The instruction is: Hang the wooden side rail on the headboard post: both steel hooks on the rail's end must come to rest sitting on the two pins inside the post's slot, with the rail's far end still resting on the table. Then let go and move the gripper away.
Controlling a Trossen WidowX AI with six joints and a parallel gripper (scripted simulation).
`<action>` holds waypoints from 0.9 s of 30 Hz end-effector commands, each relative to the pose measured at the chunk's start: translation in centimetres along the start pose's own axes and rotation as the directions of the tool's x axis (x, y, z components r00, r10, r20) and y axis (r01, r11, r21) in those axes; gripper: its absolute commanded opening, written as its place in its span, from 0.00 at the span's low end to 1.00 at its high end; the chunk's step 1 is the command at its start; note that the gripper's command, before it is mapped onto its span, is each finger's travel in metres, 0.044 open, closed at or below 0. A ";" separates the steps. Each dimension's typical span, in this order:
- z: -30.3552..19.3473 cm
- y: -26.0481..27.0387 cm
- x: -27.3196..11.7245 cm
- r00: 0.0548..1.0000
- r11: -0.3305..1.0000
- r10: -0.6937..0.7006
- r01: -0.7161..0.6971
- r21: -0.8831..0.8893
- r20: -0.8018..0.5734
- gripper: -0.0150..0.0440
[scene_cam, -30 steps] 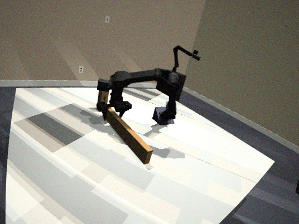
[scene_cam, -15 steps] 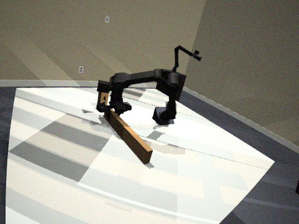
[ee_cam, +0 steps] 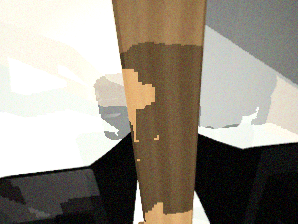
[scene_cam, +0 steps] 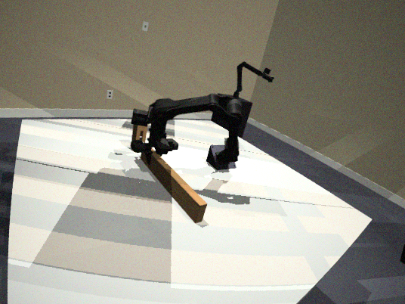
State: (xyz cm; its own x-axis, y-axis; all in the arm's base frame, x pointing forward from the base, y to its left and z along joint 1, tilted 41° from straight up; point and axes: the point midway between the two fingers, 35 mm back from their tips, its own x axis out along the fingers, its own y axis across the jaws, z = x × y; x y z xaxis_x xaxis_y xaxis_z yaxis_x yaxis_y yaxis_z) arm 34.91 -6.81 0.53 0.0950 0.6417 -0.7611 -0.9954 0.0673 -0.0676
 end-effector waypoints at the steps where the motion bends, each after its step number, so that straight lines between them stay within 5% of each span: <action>1: 0.0 0.1 0.0 1.000 1.000 -0.002 0.002 0.006 0.004 0.25; 27: 0.0 0.6 0.0 1.000 1.000 -0.003 0.003 0.009 0.002 0.25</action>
State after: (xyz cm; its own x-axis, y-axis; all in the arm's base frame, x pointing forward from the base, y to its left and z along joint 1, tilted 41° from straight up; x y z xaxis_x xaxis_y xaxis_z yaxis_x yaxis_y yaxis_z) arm 34.24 -6.76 0.48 0.0978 0.6430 -0.7596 -0.9951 0.0767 -0.0632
